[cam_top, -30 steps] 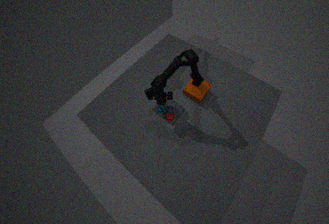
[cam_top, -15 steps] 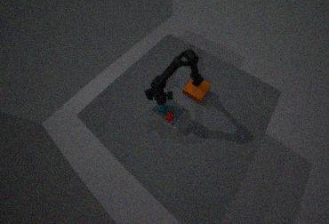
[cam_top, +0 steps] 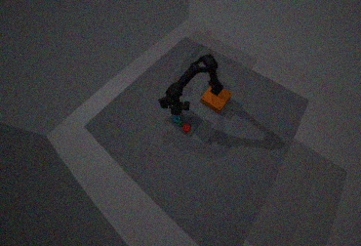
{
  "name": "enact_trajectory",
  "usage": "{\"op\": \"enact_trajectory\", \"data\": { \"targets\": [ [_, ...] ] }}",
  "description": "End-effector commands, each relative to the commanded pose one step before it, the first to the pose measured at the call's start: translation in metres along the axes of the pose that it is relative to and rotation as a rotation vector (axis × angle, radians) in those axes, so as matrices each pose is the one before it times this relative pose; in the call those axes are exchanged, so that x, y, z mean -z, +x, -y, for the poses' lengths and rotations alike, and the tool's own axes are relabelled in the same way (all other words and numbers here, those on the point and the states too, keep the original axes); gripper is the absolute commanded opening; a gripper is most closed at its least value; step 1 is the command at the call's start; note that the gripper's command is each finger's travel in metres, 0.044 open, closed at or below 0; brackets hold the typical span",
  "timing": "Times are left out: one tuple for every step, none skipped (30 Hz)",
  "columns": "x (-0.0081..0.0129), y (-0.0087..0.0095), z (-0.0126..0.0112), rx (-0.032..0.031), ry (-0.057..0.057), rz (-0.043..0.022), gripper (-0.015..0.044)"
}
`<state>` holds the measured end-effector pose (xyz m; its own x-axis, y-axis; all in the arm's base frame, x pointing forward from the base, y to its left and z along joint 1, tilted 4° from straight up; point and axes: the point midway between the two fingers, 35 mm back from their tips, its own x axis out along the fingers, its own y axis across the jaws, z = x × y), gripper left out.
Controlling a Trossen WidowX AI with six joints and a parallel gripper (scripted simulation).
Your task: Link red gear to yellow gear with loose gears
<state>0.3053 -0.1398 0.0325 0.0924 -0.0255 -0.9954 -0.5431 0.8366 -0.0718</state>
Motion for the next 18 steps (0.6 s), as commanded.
{"op": "enact_trajectory", "data": {
  "targets": [
    [-0.00036,-0.00475,0.00055,0.00210,-0.0231,0.00194,0.0140],
    [-0.00011,-0.00314,0.00020,0.00003,0.0000,0.00001,0.0140],
    [-0.00014,-0.00472,0.00024,0.00004,0.0000,0.00002,0.0140],
    [-0.00010,-0.00531,0.00019,0.00004,0.0000,0.00001,0.0140],
    [-0.00006,-0.00632,0.00011,0.00003,0.0000,0.00001,0.0140],
    [0.00003,-0.00772,-0.00003,0.00003,0.0000,0.00001,0.0140],
    [0.00015,-0.00828,-0.00024,0.00001,0.0000,0.00000,0.0140],
    [0.00016,-0.00546,-0.00027,0.00000,0.0000,-0.00001,0.0140],
    [0.00007,-0.00183,-0.00011,0.00000,0.0000,0.00000,0.0140],
    [0.00000,0.00000,0.00000,0.00000,0.0000,0.00000,0.0140],
    [0.00000,0.00000,0.00000,0.00000,0.0000,0.00000,0.0140],
    [-0.00027,0.00543,0.00070,0.00021,0.0049,-0.00086,0.0166],
    [0.00009,-0.00838,-0.00016,0.00002,0.0000,0.00000,0.0193],
    [0.00044,-0.01407,-0.00075,-0.00001,0.0000,-0.00002,0.0219],
    [0.00080,-0.01416,-0.00137,-0.00006,0.0000,-0.00005,0.0245],
    [0.00065,-0.00852,-0.00112,-0.00006,0.0000,-0.00005,0.0271],
    [0.00025,-0.00284,-0.00042,-0.00002,0.0000,-0.00002,0.0298],
    [0.00000,0.00000,0.00000,0.00000,0.0000,0.00000,0.0324]
  ]
}}
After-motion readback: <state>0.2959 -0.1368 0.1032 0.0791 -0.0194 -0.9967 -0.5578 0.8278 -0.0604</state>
